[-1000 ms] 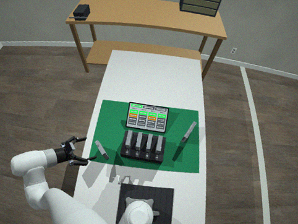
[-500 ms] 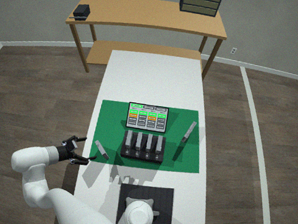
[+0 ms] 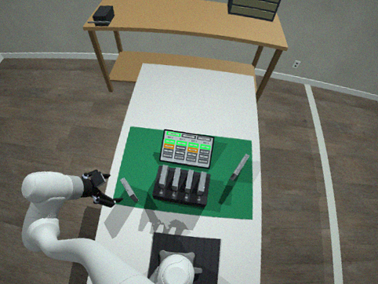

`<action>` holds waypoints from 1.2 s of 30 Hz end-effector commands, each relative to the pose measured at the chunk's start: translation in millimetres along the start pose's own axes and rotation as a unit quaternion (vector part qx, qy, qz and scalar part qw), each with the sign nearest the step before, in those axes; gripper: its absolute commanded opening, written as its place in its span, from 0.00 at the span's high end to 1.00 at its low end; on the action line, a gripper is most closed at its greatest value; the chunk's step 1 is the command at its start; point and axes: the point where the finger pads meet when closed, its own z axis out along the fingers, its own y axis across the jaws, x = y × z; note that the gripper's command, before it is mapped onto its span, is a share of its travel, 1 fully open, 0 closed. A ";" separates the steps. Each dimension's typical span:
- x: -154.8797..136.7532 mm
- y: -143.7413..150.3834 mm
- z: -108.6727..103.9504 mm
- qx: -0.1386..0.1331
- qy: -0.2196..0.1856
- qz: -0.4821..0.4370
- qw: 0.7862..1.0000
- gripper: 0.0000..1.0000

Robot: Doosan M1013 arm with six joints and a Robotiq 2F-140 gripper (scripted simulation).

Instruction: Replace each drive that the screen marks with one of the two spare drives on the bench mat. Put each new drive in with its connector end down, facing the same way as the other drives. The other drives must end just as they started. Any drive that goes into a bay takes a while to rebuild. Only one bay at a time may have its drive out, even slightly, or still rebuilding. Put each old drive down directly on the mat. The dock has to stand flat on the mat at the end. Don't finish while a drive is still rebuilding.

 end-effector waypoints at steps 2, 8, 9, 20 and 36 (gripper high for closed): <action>0.1 0.0 -0.1 -0.001 -0.041 -0.001 0.999 0.11; 0.2 -0.4 -0.6 0.001 -0.049 -0.001 0.999 0.11; 0.2 -0.4 -0.6 0.001 -0.049 -0.001 0.999 0.11; -0.2 0.9 0.7 -0.003 -0.117 -0.002 0.993 0.11; 0.2 -0.4 -0.6 0.000 -0.242 -0.001 0.970 0.11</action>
